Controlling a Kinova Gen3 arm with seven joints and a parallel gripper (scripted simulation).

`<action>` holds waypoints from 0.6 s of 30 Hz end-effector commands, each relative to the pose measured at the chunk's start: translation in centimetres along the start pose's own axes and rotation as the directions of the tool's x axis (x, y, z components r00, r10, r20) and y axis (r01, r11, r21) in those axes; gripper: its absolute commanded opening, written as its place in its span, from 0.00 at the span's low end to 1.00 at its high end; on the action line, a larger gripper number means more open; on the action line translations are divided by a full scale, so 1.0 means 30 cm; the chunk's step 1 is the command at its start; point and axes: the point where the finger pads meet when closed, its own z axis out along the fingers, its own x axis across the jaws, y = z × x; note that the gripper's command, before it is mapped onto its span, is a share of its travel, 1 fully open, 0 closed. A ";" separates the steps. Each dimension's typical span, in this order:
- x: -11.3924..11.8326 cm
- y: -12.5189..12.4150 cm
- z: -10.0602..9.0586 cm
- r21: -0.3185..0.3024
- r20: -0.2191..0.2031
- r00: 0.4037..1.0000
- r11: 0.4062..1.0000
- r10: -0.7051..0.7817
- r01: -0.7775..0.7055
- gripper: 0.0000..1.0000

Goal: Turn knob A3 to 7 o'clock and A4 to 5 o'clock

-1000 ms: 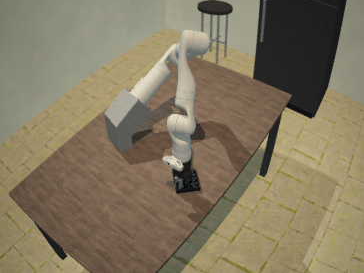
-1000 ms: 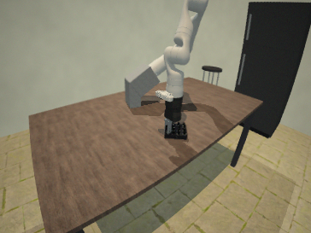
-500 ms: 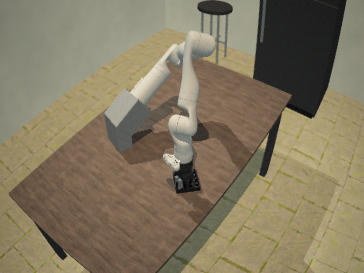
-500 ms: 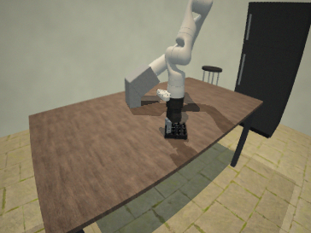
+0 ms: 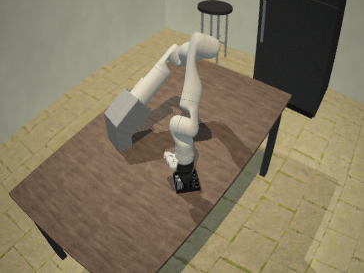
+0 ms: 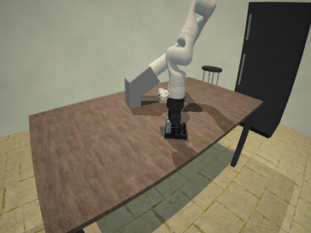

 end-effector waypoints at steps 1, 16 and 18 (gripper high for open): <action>-0.003 0.001 0.001 0.005 -0.001 1.000 1.000 0.028 -0.028 0.30; -0.003 0.001 0.001 0.005 -0.001 0.983 0.983 0.185 -0.185 0.30; -0.003 0.001 0.001 0.005 -0.001 0.980 0.980 0.200 -0.200 0.30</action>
